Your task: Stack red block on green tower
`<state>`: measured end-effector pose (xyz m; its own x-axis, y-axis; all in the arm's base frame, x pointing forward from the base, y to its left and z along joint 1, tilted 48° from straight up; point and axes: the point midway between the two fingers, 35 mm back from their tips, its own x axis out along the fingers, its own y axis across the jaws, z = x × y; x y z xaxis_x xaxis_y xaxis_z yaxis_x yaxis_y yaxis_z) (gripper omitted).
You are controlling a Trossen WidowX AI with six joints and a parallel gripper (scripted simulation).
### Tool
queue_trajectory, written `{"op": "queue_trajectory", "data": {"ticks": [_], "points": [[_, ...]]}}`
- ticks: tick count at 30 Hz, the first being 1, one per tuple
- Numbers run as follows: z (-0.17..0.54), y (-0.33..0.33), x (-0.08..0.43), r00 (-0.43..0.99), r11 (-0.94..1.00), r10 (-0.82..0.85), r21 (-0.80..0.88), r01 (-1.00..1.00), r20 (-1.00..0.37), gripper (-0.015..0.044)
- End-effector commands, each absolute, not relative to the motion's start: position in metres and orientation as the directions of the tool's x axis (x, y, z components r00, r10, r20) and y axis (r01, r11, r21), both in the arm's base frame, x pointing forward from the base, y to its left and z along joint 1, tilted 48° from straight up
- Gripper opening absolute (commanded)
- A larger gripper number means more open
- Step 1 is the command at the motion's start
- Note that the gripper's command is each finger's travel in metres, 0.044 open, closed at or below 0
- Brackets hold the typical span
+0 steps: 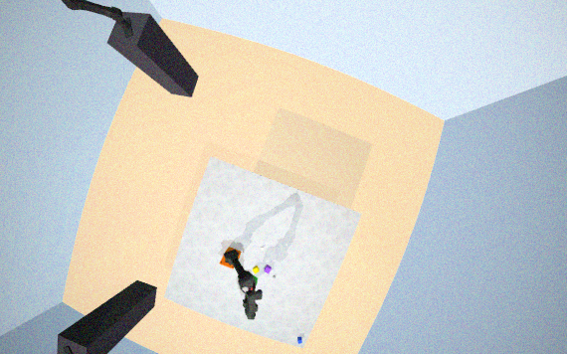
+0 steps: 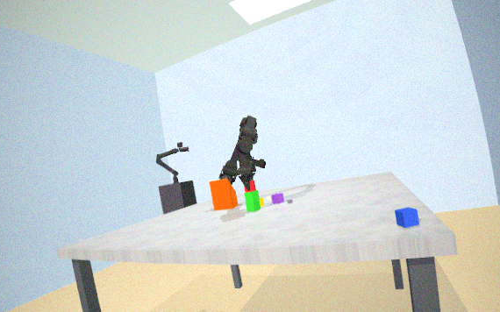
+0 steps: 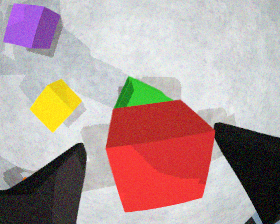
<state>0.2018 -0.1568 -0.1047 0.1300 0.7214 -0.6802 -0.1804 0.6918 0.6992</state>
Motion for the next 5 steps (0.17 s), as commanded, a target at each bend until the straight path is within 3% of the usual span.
{"op": "queue_trajectory", "data": {"ticks": [1, 5], "points": [[-0.1047, -0.1566, 0.2017, 0.13, 0.692, 0.722, 0.699, -0.18, -0.68, 0.044], [-0.1047, -0.1566, 0.2017, 0.13, 0.692, 0.722, 0.699, -0.18, -0.68, 0.044]]}}
